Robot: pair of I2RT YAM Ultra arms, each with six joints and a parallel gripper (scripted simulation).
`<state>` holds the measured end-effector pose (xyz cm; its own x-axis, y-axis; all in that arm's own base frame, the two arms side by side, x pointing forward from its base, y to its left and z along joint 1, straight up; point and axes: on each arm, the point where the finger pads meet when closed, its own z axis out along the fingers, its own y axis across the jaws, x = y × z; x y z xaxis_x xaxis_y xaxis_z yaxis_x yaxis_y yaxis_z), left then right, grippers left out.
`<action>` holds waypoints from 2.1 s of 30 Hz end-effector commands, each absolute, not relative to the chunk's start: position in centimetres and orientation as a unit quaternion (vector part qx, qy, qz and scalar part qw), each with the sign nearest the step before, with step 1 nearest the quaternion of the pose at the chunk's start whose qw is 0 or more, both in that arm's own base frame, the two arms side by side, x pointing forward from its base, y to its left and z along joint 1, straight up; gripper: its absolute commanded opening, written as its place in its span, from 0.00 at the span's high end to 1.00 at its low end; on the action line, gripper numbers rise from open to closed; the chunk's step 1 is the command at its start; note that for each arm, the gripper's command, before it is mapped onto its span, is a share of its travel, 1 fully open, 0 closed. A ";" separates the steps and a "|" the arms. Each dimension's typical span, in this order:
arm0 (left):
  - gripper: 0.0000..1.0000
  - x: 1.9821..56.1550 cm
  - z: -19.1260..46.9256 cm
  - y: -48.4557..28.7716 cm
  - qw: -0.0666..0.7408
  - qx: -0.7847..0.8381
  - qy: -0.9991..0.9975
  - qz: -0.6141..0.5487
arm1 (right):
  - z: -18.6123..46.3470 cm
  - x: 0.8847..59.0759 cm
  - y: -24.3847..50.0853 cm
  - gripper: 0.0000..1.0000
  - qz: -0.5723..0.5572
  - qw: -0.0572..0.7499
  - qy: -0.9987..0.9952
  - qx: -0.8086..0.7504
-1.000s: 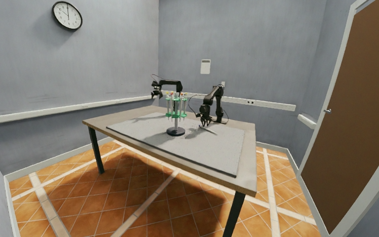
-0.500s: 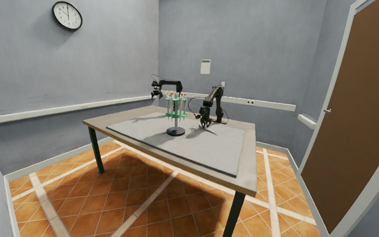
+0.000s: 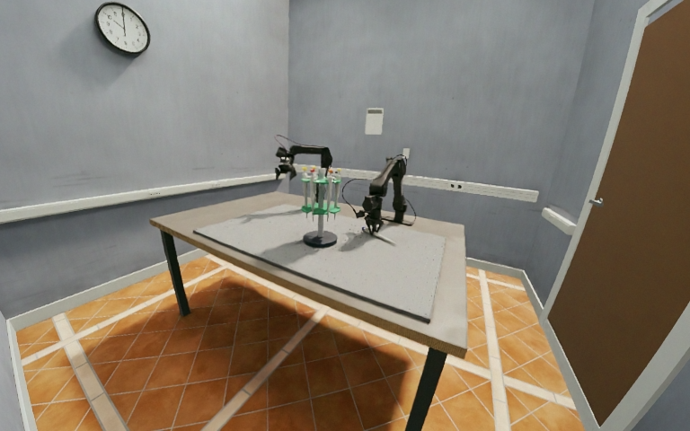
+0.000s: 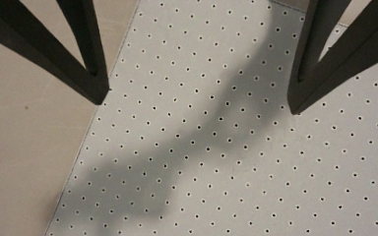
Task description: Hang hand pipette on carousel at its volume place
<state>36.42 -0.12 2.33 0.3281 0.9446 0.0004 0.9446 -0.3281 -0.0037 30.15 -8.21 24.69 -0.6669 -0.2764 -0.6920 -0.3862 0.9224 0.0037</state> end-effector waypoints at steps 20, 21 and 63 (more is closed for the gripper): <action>0.88 36.8 2.6 -0.2 -0.004 -0.815 -0.579 -0.005 | 25.3 30.5 -8.5 0.00 0.073 0.379 0.904 -0.184; 0.88 36.8 2.6 -0.2 -0.004 -0.815 -0.579 -0.005 | 25.3 30.5 -8.5 0.00 0.073 0.379 0.904 -0.184; 0.88 37.0 10.2 -0.5 -0.013 -0.815 -0.578 -0.014 | 25.3 30.5 -8.5 0.00 0.073 0.379 0.904 -0.184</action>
<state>37.12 -0.12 8.07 0.3280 0.9446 0.0078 0.9445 -0.3281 0.0179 30.15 -8.21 24.69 -0.6669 -0.2764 -0.6920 -0.3862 0.9224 0.0037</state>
